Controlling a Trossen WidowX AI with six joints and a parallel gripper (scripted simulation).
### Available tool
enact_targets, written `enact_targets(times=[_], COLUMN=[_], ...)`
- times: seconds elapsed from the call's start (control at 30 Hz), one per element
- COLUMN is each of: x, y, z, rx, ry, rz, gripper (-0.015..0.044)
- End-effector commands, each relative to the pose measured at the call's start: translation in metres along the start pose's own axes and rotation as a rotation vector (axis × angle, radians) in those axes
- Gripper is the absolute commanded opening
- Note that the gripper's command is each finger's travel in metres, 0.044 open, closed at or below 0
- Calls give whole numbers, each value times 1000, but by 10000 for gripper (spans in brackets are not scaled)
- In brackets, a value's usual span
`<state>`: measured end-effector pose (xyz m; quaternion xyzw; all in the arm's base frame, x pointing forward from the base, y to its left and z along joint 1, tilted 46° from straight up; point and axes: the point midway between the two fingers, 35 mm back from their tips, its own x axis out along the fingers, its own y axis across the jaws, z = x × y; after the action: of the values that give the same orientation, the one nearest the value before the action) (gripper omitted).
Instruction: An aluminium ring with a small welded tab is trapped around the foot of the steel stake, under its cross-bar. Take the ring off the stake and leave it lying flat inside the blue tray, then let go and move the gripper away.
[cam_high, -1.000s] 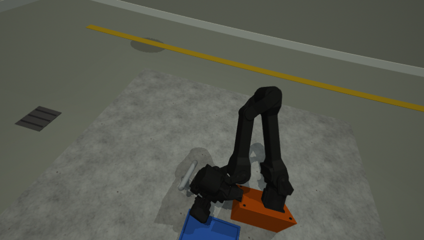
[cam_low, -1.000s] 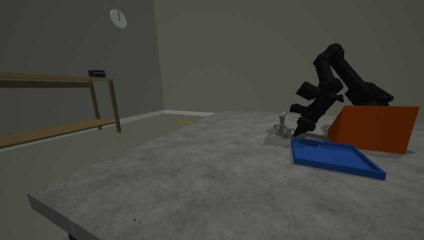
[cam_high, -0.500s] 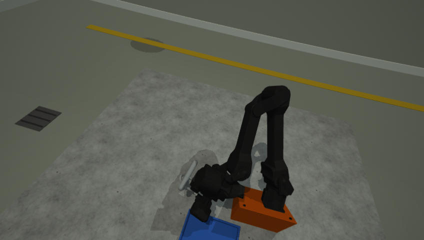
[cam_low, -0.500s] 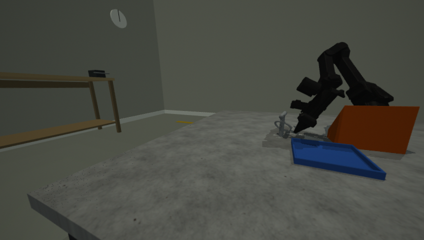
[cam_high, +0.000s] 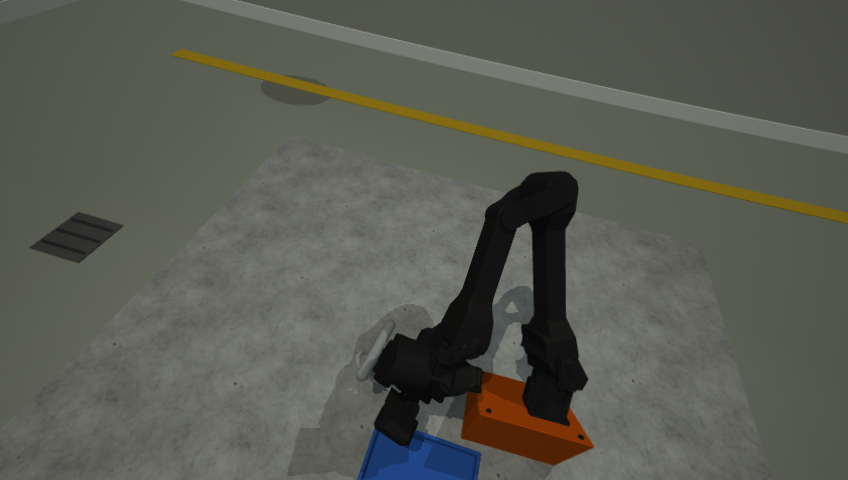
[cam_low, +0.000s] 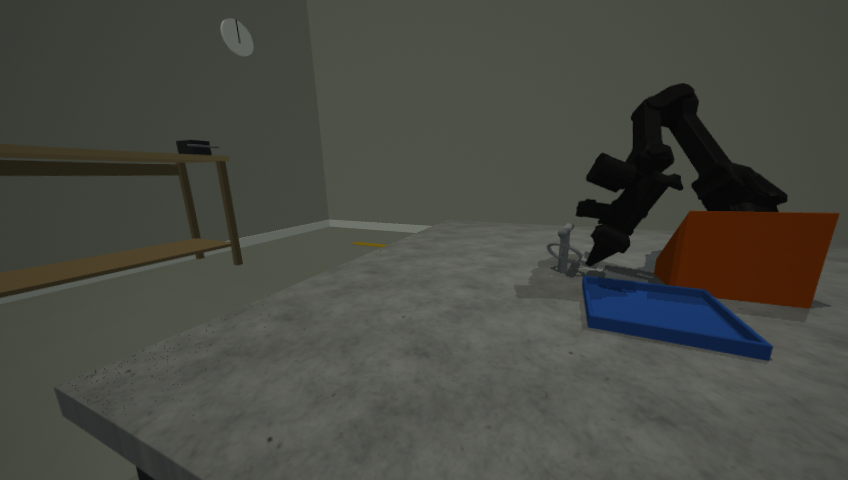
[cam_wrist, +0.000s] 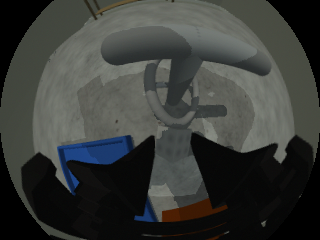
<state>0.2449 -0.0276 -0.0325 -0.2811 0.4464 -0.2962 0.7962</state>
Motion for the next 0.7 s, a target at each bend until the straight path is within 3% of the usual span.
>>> enact_targets(times=[0.0,0.67], x=[-1,-6], y=[5,10], z=[4,10], rx=[2,-20], ry=[27,163], rz=[0,-47], gripper=[0,0])
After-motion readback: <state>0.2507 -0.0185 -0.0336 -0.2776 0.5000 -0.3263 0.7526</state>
